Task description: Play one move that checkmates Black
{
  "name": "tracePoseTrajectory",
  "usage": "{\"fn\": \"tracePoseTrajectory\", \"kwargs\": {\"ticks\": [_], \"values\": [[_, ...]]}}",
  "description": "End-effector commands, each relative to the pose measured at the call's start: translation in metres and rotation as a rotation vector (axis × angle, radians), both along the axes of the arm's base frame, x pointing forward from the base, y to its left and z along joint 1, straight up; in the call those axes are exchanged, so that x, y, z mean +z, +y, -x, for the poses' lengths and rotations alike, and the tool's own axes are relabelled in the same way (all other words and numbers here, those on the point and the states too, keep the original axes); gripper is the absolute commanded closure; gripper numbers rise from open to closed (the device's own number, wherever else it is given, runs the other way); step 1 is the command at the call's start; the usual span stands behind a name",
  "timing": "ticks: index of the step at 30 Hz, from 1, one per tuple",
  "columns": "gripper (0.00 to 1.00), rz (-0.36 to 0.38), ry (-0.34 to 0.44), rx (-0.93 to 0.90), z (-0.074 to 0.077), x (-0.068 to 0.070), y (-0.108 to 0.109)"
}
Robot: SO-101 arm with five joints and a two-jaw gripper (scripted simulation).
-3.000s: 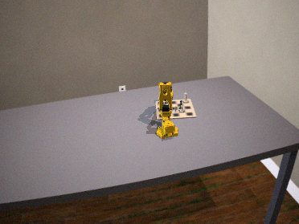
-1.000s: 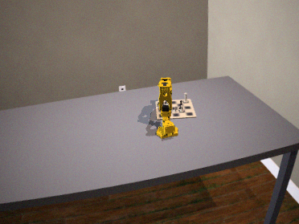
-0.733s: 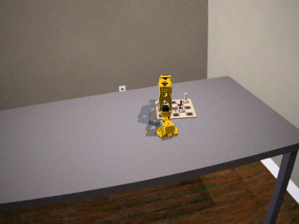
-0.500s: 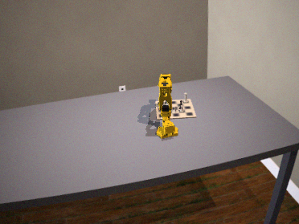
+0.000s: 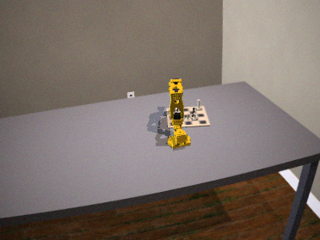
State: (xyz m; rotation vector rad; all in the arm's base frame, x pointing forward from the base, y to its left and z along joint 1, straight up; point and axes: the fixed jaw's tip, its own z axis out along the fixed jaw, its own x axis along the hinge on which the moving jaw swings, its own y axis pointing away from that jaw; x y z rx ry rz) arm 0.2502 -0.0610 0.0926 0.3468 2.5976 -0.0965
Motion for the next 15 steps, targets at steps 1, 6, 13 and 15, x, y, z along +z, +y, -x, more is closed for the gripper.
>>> {"fn": "tracePoseTrajectory", "kwargs": {"ticks": [1, 6, 13, 15], "values": [[0.86, -0.003, -0.004, 0.072, -0.002, 0.006, 0.020], [0.81, -0.006, 0.038, 0.250, 0.004, 0.006, 0.064], [0.75, 0.001, 0.095, 0.490, 0.023, 0.007, 0.118], [0.73, 0.008, 0.119, 0.593, 0.035, 0.008, 0.138]]}}
